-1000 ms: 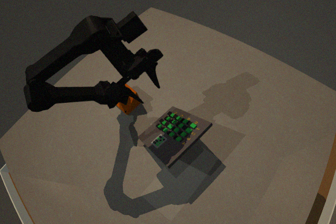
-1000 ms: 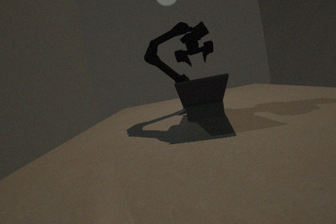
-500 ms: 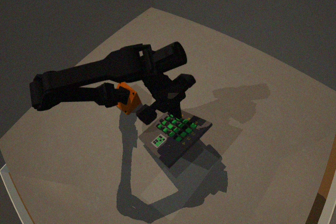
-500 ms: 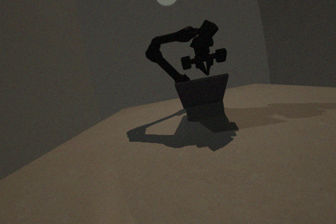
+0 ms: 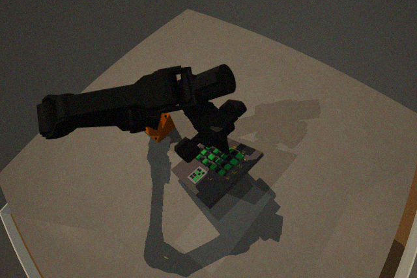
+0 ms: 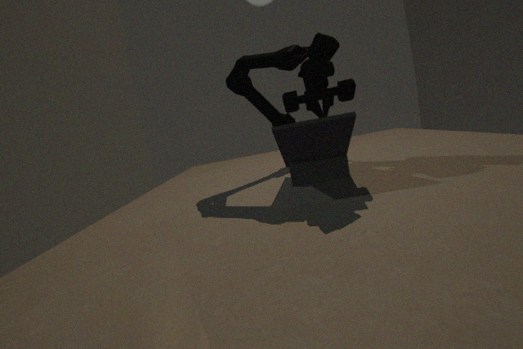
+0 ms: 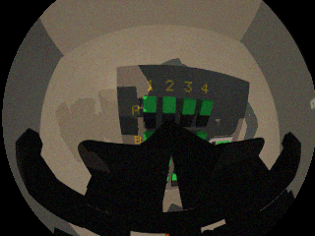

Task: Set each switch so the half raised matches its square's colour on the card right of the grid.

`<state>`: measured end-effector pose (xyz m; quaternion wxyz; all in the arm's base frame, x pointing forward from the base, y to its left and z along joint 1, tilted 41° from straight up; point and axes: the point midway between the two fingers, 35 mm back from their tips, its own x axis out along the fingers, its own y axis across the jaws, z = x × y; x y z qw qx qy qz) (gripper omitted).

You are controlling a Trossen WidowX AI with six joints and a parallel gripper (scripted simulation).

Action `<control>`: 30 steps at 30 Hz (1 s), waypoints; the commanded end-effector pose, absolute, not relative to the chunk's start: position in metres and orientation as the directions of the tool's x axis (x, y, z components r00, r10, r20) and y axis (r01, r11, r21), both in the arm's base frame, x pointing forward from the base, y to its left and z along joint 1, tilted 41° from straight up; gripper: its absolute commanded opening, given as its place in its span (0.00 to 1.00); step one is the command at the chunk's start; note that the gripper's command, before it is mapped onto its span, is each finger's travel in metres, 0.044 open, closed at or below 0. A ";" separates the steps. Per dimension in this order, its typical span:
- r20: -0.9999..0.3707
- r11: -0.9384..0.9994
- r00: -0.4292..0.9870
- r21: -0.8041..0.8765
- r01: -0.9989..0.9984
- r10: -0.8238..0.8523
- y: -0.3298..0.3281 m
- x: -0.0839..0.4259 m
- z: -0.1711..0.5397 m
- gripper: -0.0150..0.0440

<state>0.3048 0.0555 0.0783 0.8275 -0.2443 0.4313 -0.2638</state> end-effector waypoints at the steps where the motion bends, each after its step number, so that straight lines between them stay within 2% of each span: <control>1: -0.581 0.735 0.484 -0.641 0.224 -0.654 0.049 0.306 0.074 0.25; 30: -0.581 0.734 0.484 -0.641 0.224 -0.654 0.046 0.308 0.071 0.25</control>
